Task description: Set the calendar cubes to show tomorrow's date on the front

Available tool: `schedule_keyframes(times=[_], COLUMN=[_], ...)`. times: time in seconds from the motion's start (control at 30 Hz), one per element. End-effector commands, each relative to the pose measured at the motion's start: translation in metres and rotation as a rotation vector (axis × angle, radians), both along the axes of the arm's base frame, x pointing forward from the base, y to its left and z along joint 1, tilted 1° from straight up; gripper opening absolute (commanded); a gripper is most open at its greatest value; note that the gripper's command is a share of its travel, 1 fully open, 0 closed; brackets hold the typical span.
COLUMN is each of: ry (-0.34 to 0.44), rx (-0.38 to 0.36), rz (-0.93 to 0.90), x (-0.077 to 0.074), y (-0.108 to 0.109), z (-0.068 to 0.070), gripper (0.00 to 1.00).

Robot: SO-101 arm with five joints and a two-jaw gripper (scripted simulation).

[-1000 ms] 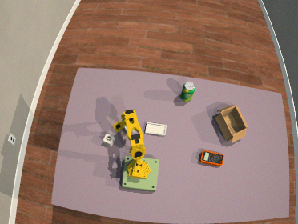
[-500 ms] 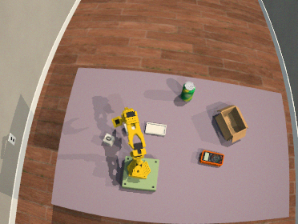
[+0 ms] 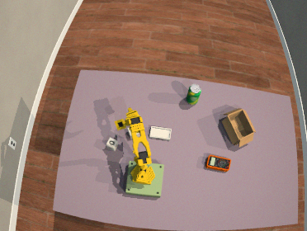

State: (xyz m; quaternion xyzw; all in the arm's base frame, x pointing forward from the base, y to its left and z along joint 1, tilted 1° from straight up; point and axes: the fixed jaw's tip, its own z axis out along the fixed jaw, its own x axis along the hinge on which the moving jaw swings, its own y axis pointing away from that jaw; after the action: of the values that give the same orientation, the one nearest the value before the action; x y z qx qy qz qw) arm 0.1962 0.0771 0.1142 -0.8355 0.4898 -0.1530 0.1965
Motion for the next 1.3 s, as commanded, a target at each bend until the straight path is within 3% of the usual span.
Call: schedule_keyframes(times=[0.0, 0.6, 0.97, 1.27], ry=[-0.023, -0.001, 0.037, 0.1], rx=[0.015, 0.068, 0.15, 0.27], rz=[0.0, -0.076, -0.196, -0.377], x=[0.0, -0.001, -0.003, -0.007], y=[0.002, 0.008, 0.018, 0.032], z=[0.006, 0.007, 0.007, 0.008], gripper=[0.35, 0.35, 0.35, 0.35])
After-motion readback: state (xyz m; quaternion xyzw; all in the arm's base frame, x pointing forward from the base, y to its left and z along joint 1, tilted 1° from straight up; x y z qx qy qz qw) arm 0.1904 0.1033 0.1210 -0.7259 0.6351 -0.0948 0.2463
